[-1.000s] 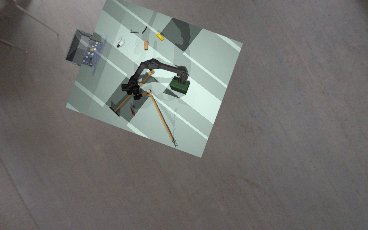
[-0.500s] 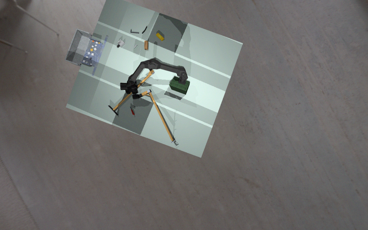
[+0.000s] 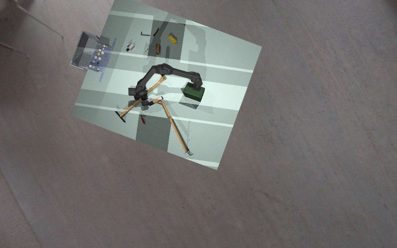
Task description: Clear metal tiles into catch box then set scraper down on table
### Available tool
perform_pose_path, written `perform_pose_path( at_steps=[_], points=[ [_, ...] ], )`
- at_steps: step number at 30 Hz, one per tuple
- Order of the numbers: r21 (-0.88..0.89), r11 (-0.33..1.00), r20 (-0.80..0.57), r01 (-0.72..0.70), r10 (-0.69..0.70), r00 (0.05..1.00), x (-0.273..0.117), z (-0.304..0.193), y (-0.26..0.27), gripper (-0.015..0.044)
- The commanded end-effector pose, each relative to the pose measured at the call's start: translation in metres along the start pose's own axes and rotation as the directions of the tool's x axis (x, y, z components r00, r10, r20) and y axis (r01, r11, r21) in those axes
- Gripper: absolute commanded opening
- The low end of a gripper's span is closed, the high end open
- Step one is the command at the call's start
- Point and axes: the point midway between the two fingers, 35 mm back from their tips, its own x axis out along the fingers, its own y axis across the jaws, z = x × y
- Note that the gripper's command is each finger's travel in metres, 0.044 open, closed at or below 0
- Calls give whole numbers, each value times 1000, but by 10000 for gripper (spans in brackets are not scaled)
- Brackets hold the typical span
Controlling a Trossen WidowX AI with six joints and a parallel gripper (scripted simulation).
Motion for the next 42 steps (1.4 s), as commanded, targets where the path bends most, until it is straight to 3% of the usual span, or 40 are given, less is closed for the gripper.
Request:
perform_pose_path(
  at_steps=[1,42],
  points=[
    [1,1000,-2,3,-3,1000,2,2,-5,0],
    [2,1000,-2,6,-6,1000,7,21,-42,0]
  ],
)
